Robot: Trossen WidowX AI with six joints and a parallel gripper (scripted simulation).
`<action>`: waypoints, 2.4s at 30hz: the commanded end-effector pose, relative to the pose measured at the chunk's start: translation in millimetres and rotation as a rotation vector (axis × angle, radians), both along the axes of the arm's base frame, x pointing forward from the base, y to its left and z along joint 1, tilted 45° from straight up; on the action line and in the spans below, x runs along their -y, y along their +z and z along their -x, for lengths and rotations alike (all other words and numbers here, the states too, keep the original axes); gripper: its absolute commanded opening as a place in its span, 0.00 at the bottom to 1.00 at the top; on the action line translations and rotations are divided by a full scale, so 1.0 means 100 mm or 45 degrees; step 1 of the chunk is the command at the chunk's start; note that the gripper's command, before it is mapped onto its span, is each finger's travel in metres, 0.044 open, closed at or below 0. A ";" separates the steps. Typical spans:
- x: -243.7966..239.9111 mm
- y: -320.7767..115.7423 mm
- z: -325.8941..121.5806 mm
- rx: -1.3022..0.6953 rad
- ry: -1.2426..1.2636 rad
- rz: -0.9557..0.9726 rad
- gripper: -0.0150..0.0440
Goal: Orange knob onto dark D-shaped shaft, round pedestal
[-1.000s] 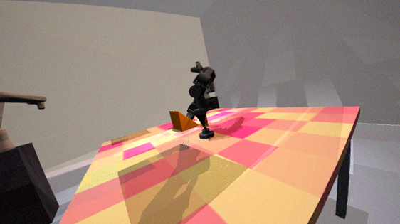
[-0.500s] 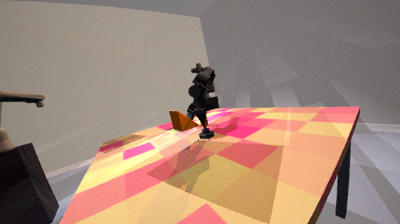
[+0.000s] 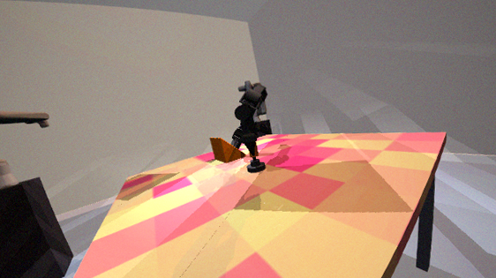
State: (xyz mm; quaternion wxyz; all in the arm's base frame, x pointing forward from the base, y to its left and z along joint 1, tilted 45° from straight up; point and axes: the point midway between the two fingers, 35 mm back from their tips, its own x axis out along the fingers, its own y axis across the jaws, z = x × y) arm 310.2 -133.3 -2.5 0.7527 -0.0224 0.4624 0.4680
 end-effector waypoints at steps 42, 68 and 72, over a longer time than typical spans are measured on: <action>0.00 -0.01 0.00 0.001 0.001 0.001 0.25; 0.02 0.02 -0.01 0.001 0.001 0.001 0.25; 0.01 0.01 -0.01 0.001 0.001 0.001 0.25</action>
